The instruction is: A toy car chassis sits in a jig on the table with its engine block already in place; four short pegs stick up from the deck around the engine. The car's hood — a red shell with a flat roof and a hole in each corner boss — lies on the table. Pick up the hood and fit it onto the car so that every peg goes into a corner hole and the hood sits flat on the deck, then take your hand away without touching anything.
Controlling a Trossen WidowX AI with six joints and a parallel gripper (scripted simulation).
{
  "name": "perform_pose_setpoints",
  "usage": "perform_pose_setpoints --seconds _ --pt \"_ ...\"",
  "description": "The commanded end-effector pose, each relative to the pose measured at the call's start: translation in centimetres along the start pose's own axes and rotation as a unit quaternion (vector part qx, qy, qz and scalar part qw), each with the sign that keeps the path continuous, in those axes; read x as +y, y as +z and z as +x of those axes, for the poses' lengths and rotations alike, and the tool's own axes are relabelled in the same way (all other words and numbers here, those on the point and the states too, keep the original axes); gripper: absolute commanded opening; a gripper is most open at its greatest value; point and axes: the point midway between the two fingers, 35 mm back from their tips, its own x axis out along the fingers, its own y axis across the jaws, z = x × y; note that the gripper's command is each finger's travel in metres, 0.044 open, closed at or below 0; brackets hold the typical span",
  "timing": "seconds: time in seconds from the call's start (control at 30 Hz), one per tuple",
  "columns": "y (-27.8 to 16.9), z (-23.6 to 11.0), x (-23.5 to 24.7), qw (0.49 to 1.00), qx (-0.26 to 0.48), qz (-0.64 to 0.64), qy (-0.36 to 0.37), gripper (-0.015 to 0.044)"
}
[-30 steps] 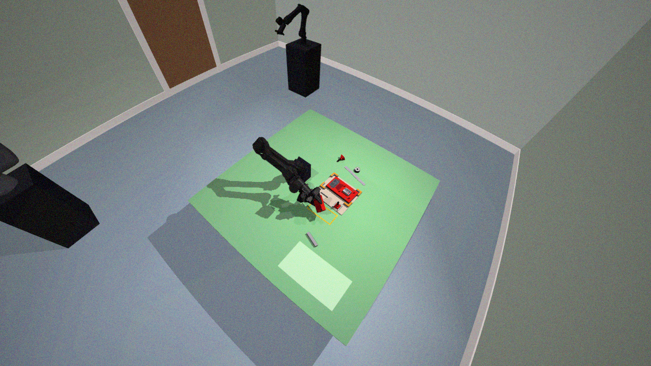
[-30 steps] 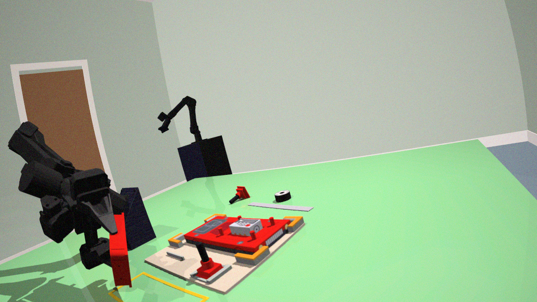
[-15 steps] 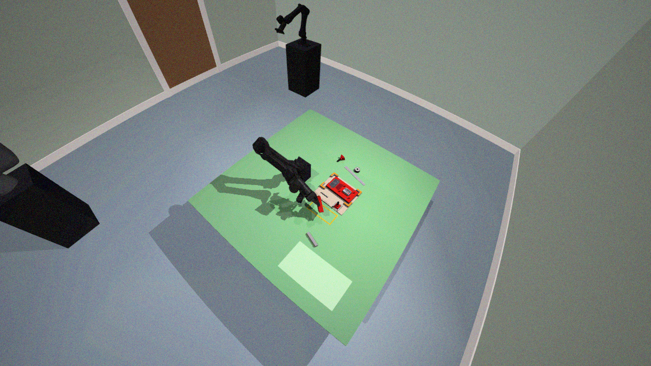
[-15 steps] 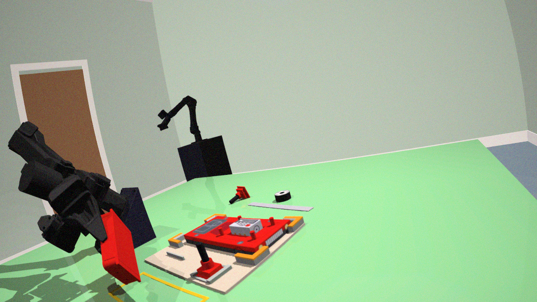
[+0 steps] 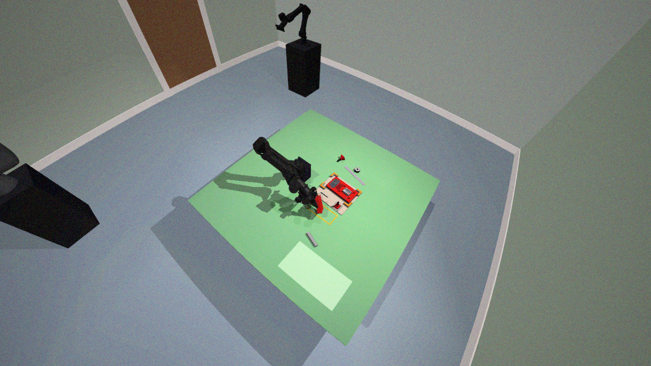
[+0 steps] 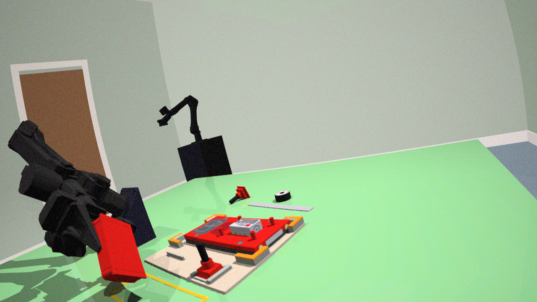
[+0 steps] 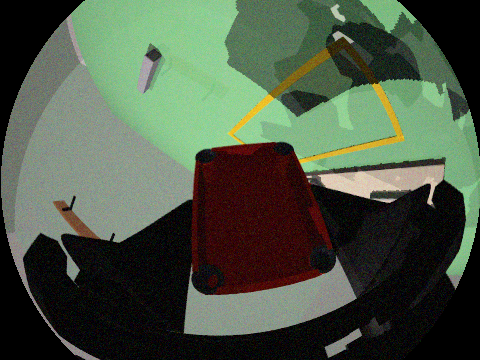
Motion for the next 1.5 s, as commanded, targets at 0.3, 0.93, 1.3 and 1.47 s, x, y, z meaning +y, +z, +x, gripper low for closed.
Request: perform_pose_setpoints --seconds 0.3,0.93,1.3,1.47 --pt "1.0 0.4 -1.1 0.98 0.002 0.2 -0.001 0.0" --pt "3.4 1.0 -3.4 0.937 0.002 0.348 -0.001 0.0" --pt "3.1 1.1 -2.9 0.939 0.009 0.343 0.002 0.021" --pt "3.1 1.1 -2.9 0.939 0.009 0.343 0.002 0.0341"
